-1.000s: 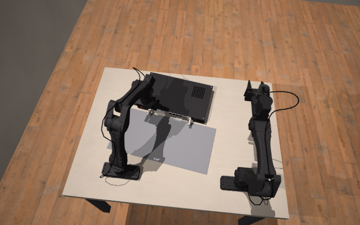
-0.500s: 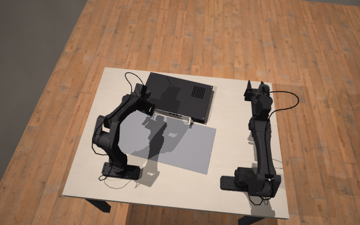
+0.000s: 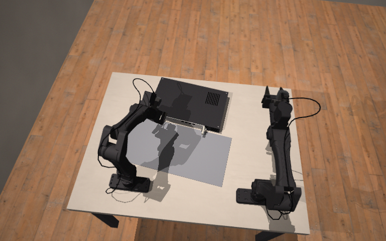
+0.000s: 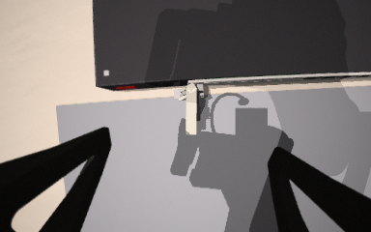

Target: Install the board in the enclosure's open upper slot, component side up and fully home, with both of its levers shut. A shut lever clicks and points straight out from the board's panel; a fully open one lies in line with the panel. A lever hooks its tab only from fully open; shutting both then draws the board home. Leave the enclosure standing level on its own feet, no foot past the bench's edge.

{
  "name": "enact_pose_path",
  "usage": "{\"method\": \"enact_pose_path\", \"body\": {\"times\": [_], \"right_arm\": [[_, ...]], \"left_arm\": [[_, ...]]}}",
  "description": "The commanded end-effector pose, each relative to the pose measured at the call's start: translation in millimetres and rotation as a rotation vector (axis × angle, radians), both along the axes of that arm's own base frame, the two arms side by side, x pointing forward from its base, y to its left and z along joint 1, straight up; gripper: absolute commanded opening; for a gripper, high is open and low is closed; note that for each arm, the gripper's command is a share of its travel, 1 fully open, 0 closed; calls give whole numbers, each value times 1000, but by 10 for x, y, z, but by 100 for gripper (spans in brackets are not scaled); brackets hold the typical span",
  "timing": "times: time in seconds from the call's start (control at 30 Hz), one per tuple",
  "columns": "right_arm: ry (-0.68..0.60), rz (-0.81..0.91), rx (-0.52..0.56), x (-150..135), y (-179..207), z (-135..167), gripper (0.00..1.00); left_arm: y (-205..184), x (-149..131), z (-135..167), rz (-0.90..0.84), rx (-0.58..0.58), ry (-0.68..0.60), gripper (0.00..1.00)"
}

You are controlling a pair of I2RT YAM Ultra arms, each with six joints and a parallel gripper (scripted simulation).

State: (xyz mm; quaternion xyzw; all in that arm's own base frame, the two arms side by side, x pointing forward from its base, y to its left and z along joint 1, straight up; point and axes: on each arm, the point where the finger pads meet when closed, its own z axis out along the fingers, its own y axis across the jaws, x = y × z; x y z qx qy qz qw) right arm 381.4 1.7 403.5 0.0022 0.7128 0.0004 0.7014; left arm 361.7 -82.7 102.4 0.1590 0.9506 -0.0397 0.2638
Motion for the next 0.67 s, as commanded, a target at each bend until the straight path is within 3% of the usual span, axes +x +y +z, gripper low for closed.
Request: {"method": "enact_pose_path", "body": {"times": [0.0, 0.63], "right_arm": [[-25, 3, -4, -5, -7, 69, 64], [-25, 3, -4, -5, -7, 69, 64]], "left_arm": [[-2, 44, 125, -4, -16, -50, 100], [-24, 63, 126, -8, -16, -50, 100]]}}
